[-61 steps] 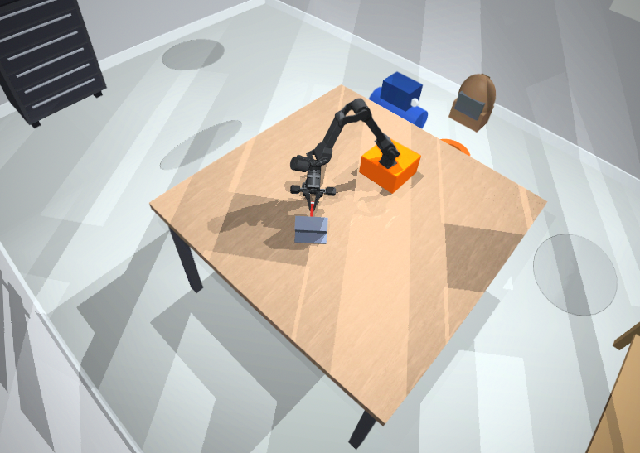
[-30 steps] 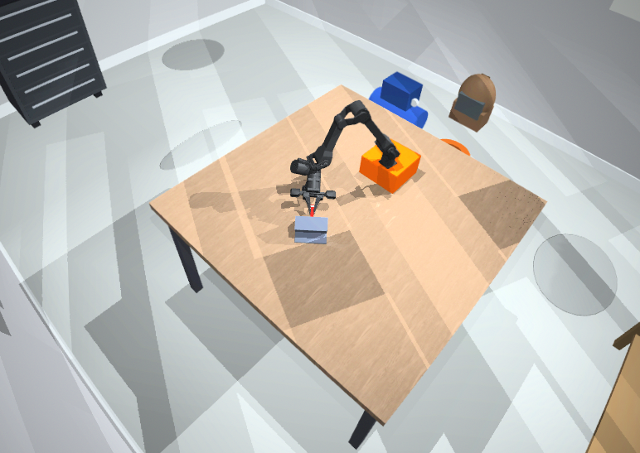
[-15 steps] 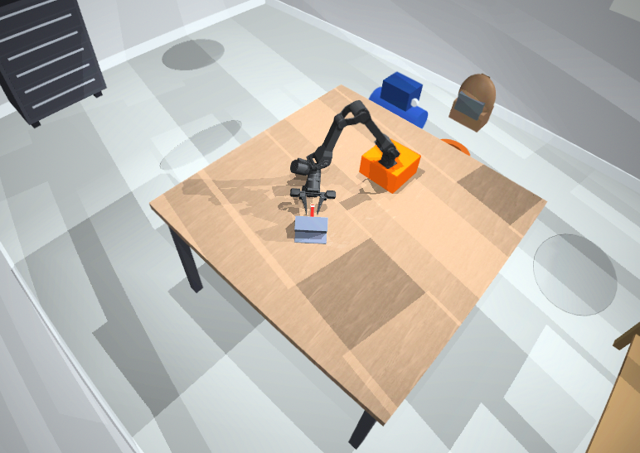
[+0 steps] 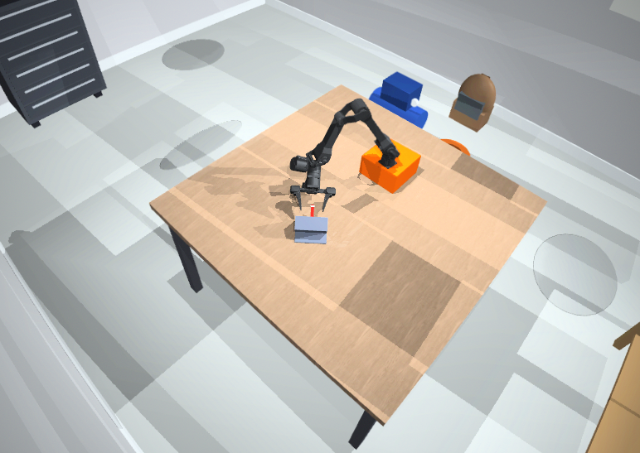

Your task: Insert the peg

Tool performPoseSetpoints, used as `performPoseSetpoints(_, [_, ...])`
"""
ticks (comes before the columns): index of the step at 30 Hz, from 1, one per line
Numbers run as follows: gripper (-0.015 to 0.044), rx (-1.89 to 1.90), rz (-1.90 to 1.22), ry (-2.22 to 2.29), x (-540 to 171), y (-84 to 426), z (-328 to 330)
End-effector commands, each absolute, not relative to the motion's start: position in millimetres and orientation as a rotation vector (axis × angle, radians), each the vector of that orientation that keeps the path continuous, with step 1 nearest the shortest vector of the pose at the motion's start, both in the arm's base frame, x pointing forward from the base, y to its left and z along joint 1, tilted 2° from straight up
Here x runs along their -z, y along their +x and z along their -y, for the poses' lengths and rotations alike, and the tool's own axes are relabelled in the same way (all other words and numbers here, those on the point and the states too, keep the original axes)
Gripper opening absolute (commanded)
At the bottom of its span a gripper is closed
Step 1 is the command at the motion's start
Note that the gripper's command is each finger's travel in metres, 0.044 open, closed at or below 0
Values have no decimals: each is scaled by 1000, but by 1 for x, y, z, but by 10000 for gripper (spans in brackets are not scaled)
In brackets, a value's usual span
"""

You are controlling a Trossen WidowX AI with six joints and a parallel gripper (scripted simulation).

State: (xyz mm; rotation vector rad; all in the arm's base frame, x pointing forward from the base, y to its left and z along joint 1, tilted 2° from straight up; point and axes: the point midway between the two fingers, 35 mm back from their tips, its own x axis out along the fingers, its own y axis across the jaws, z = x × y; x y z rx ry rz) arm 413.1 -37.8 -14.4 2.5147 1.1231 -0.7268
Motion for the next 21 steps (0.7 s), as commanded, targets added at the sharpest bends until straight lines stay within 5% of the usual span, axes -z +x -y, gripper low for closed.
performPoseSetpoints(1, [440, 718, -1123, 2511, 7, 410, 44])
performPoseSetpoints(21, [440, 735, -1122, 2510, -10, 388, 70])
